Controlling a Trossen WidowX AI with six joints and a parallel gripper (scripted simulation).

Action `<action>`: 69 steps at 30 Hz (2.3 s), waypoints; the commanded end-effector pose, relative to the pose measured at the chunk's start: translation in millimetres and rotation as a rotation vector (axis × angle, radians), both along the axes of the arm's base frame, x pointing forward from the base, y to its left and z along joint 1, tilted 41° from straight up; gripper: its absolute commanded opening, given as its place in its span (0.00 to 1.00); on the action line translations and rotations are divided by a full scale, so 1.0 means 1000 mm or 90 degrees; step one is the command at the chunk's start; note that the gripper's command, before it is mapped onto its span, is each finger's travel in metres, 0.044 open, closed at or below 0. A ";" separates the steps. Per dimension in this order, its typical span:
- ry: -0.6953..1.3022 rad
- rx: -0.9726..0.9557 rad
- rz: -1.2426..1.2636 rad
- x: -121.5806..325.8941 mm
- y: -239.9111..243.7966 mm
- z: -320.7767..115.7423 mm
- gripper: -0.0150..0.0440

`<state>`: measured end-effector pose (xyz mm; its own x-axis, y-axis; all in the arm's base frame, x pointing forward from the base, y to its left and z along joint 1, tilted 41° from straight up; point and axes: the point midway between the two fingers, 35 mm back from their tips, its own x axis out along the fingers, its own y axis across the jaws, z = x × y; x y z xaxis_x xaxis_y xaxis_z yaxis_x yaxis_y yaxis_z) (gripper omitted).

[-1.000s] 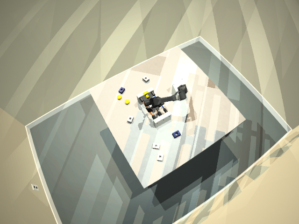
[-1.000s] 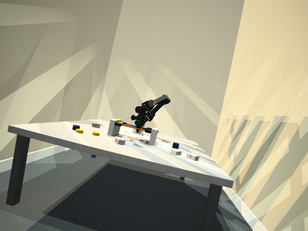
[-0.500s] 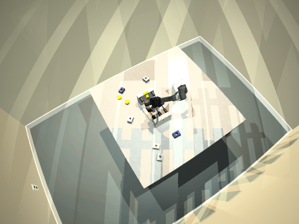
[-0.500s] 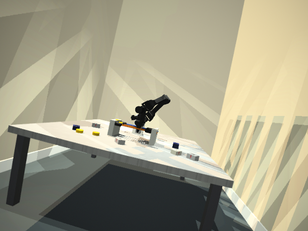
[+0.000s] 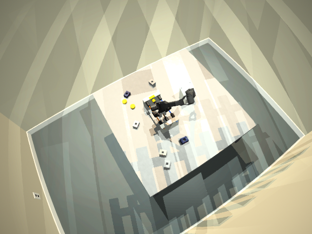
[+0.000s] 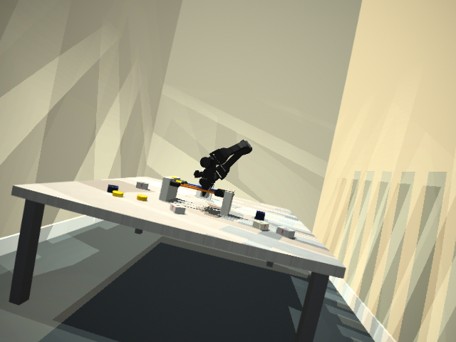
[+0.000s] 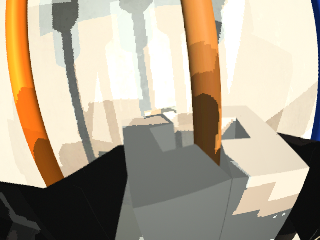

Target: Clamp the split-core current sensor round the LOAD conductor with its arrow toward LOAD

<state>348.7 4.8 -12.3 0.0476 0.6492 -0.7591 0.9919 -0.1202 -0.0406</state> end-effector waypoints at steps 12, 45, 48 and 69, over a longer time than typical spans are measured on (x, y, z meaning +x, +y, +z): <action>-0.001 0.000 0.000 0.000 0.000 0.000 0.25; -0.002 0.002 -0.008 -0.001 -0.010 0.011 0.25; -0.002 0.002 -0.008 -0.001 -0.010 0.012 0.25; 0.003 0.003 -0.011 -0.002 -0.010 0.009 0.74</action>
